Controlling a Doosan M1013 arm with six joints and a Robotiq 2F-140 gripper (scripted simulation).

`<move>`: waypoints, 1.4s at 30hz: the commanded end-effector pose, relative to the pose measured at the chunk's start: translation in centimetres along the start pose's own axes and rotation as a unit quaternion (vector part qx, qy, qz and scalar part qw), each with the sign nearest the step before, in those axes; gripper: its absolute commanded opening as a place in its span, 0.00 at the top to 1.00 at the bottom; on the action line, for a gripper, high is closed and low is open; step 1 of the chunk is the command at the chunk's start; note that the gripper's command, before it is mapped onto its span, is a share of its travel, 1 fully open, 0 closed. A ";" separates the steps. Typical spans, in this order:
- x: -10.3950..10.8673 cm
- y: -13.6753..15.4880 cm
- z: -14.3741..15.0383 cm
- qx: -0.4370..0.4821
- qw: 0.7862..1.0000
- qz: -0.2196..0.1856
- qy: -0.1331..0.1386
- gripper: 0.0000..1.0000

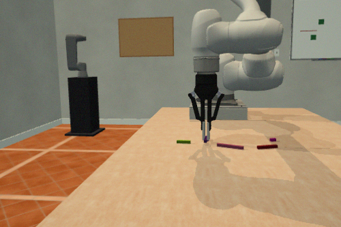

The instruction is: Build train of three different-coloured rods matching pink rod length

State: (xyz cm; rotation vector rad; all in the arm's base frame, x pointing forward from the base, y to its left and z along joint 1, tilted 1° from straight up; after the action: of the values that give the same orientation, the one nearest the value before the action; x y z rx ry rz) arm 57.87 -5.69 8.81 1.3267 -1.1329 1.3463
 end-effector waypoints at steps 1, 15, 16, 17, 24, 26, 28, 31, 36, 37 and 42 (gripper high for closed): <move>-0.3 0.2 0.0 0.001 1.000 -0.001 -0.002 0.97; -0.5 0.2 0.0 0.001 1.000 -0.001 -0.002 0.97; -0.5 0.2 0.0 0.001 1.000 -0.001 -0.002 0.97; -0.6 0.2 0.0 0.001 1.000 -0.001 -0.002 0.97; -1.0 0.2 0.0 0.001 1.000 -0.001 -0.002 0.97; -1.2 0.2 0.0 0.001 1.000 -0.001 -0.002 0.97; -1.3 0.2 0.0 0.001 1.000 -0.001 -0.002 0.97; -1.4 0.2 0.0 0.001 1.000 -0.001 -0.002 0.97; -1.4 0.2 0.0 0.001 1.000 -0.001 -0.002 0.97; -1.4 0.2 0.0 0.001 1.000 -0.001 -0.002 0.97; -1.4 0.2 0.0 0.001 1.000 -0.001 -0.002 0.97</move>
State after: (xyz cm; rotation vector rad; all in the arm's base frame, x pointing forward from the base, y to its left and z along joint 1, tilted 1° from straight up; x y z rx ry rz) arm 58.06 -5.73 7.84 1.3254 -1.1340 1.3480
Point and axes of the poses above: the point where the finger pads meet when closed, its own x axis back along the fingers, its own z axis across the jaws, y = z × x, the point moved 10 cm from there along x, back along the fingers, and after that the axes turned 14 degrees about x, right-handed, at the moved point
